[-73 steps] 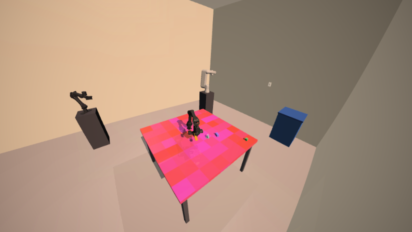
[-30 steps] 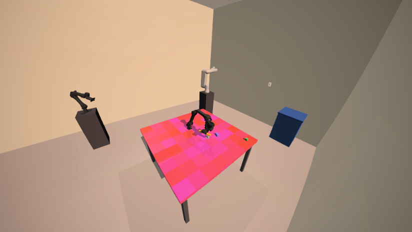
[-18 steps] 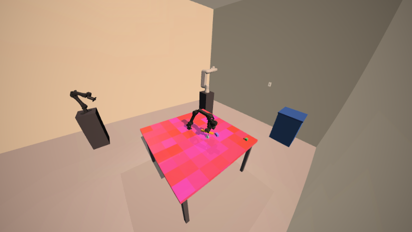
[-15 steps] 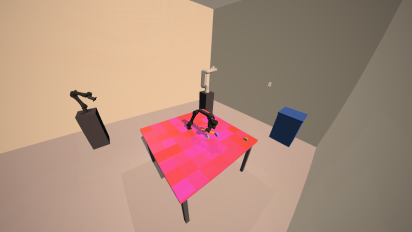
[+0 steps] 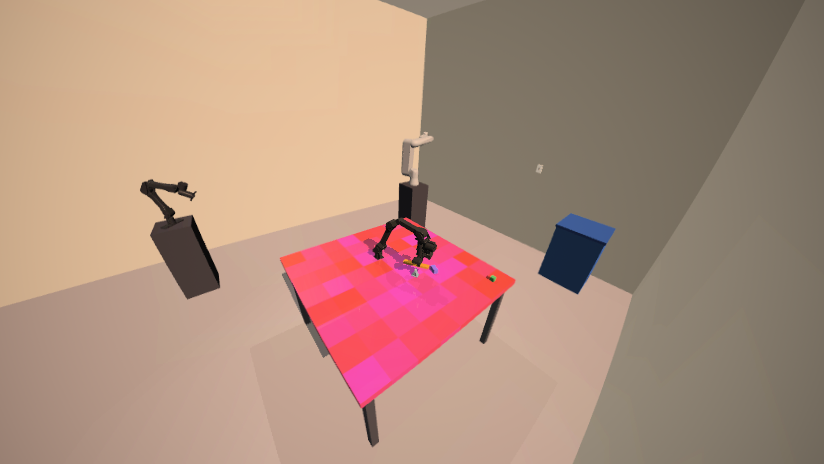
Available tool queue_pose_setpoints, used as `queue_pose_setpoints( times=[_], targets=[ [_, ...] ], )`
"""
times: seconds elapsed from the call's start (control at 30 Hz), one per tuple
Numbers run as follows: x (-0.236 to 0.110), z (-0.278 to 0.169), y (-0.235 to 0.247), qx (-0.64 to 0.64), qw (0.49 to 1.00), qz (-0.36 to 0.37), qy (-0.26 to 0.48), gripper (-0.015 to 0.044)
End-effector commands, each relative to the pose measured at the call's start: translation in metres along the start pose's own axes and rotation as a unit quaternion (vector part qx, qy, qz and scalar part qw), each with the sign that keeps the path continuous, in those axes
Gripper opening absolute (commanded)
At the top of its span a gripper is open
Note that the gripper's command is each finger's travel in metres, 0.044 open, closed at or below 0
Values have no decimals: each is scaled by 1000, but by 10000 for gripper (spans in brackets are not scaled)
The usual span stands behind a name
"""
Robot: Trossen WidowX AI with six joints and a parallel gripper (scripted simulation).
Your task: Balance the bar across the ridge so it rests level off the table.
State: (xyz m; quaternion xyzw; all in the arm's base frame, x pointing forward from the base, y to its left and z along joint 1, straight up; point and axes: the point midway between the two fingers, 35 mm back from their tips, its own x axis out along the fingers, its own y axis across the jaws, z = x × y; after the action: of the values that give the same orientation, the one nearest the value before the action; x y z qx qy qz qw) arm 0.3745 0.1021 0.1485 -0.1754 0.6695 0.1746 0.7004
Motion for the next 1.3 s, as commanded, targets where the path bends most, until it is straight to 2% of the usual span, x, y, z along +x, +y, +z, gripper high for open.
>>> queue_pose_setpoints(
  times=[0.0, 0.47, 1.27],
  targets=[
    [7, 0, 1, -1, 1000, 1, 1, 0],
    [29, -2, 1, -2, 1000, 1, 1, 0],
    [29, -2, 1, -2, 1000, 1, 1, 0]
  ],
)
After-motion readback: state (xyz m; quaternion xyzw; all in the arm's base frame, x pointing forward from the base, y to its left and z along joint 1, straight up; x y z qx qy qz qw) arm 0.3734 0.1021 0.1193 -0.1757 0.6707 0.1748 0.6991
